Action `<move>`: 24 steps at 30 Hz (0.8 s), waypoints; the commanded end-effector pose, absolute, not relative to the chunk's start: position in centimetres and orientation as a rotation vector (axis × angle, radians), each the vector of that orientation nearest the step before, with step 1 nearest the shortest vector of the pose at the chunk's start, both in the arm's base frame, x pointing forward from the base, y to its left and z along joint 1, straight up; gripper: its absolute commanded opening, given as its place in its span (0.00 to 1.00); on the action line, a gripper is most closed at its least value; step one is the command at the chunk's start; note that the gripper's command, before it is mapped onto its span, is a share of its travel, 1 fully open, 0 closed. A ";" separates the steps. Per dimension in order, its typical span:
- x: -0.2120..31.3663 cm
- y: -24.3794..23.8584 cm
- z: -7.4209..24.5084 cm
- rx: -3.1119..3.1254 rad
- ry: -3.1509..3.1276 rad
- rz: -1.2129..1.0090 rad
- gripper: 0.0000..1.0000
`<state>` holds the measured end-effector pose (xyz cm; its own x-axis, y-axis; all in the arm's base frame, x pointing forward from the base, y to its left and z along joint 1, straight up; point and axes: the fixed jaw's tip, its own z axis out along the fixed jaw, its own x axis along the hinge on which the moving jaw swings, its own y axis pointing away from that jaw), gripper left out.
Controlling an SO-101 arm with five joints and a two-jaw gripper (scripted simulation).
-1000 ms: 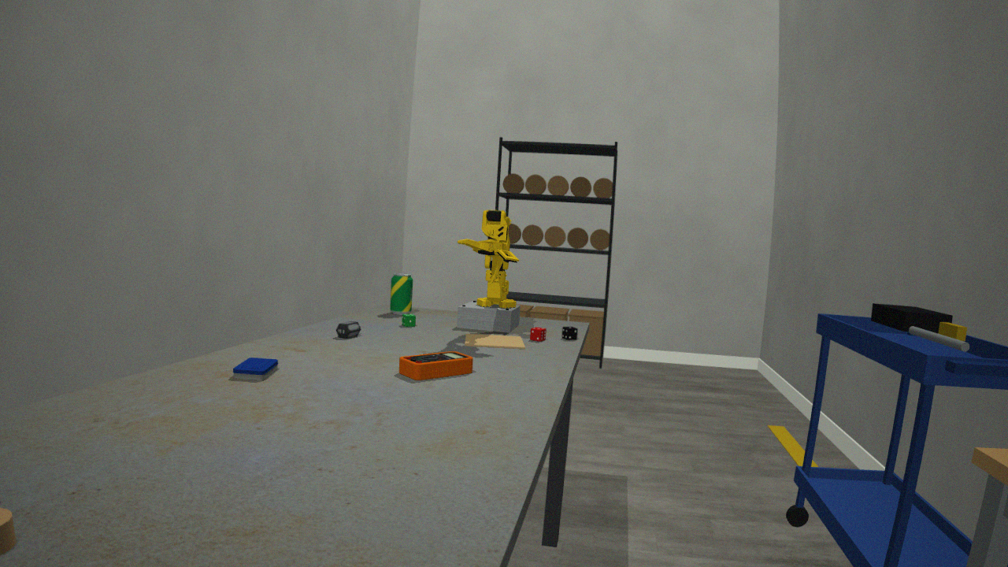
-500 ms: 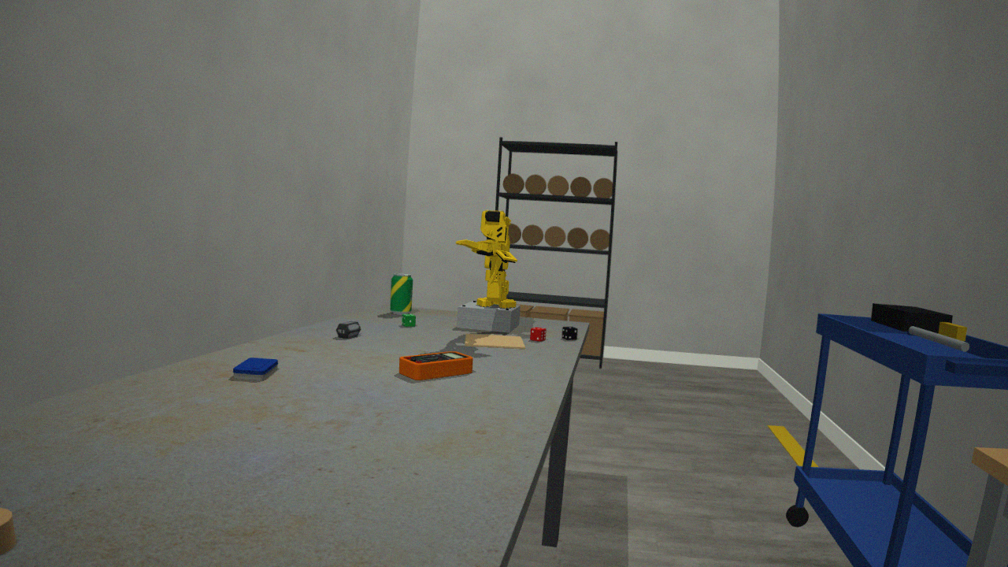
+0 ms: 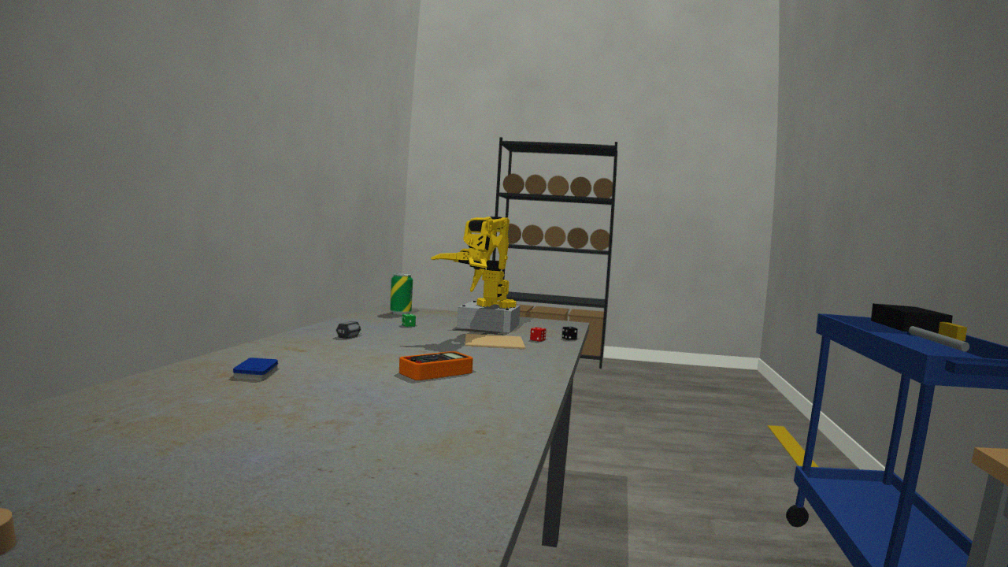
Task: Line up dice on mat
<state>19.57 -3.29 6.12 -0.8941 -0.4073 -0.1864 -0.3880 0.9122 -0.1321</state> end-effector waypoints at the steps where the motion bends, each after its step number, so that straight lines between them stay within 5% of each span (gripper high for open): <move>1: 19.3 -5.8 5.0 -0.303 2.857 -0.174 0.79; 24: 10.6 -14.8 0.0 1.159 2.435 -0.356 0.42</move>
<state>12.07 -13.74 0.68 -0.6836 0.6004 -0.4149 0.6806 0.7297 -0.0655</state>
